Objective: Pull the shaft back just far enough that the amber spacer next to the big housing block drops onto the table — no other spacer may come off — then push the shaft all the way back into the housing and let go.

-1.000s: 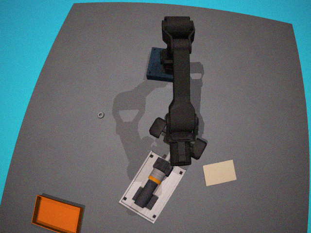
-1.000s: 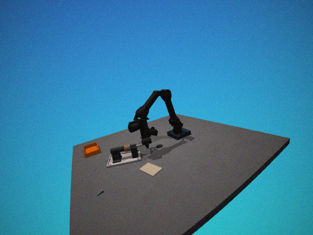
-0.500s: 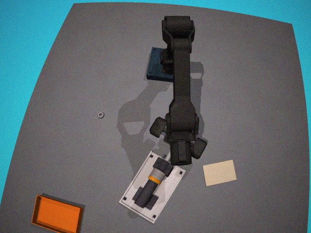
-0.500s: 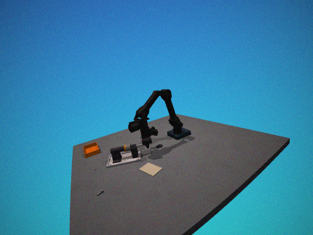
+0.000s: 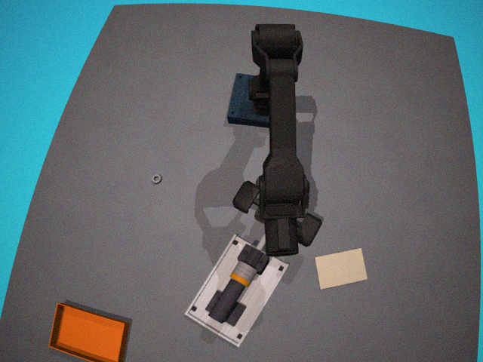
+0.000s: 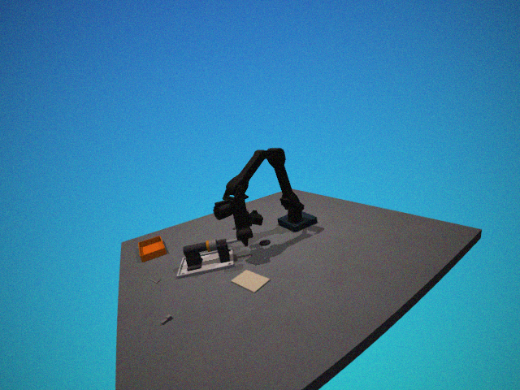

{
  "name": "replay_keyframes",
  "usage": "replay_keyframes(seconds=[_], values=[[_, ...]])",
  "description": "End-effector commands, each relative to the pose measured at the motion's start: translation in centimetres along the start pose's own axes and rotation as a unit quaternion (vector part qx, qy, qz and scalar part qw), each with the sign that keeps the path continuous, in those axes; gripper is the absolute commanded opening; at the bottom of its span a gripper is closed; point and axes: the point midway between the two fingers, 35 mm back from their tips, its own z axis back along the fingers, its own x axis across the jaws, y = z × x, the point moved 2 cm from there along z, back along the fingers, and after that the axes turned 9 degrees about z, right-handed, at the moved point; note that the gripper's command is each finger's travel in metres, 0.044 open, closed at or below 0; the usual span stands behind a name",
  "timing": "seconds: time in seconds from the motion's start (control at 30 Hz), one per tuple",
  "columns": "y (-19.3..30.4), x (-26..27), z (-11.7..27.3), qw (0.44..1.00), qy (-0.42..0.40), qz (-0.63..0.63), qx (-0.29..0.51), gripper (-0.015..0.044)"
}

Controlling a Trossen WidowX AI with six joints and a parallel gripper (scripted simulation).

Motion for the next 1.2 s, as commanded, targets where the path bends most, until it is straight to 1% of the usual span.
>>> replay_keyframes(seconds=[0.0,1.17], values=[[-0.14,-0.05,0.02,1.0,0.001,-0.001,-0.002,0.0],[-0.56,-0.12,0.01,1.0,0.001,-0.002,-0.002,0.0]])
